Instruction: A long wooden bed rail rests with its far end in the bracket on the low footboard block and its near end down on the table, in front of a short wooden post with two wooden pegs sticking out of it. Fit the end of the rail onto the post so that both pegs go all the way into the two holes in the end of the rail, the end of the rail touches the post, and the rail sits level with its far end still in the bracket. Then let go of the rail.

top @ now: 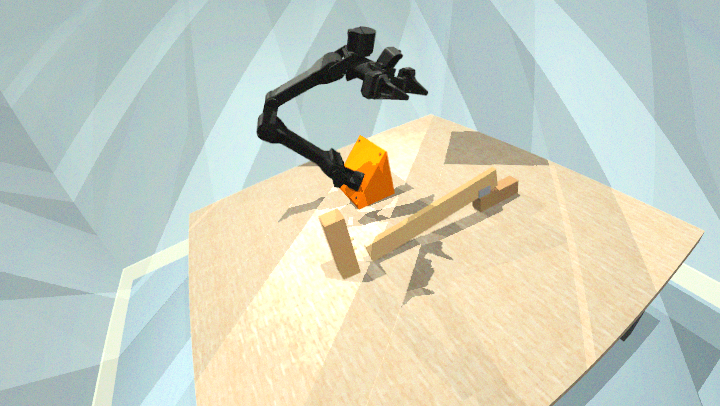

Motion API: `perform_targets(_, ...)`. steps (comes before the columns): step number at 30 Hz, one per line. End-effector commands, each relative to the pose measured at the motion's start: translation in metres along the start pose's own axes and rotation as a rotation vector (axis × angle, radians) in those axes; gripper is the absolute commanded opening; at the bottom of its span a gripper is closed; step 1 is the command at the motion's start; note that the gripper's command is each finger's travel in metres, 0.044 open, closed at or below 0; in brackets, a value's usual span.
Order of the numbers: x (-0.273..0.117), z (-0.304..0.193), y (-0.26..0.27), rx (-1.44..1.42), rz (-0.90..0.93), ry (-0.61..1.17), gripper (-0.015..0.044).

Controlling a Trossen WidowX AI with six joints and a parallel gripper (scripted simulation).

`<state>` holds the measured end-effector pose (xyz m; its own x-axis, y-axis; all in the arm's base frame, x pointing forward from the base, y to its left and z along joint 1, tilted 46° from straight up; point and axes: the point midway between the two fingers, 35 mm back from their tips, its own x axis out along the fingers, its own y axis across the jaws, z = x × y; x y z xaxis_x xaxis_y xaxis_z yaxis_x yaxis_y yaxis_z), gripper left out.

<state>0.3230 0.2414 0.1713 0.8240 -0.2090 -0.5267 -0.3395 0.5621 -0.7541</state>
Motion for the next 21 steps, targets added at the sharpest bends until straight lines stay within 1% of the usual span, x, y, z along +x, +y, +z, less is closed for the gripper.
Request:
perform_targets(1, 0.049, -0.054, -0.017, -0.230, 0.040, 0.241, 0.0440)
perform_targets(4, 0.076, -0.096, -0.028, -0.383, 0.114, 0.413, 0.0440)
perform_targets(7, 0.098, -0.142, -0.037, -0.537, 0.238, 0.588, 0.0440)
perform_targets(10, 0.111, -0.190, -0.046, -0.670, 0.407, 0.748, 0.0440)
perform_targets(13, 0.116, -0.238, -0.053, -0.776, 0.618, 0.881, 0.0440)
perform_targets(15, 0.113, -0.260, -0.058, -0.813, 0.725, 0.930, 0.0440)
perform_targets(21, 0.113, -0.262, -0.058, -0.817, 0.739, 0.936, 0.0440)
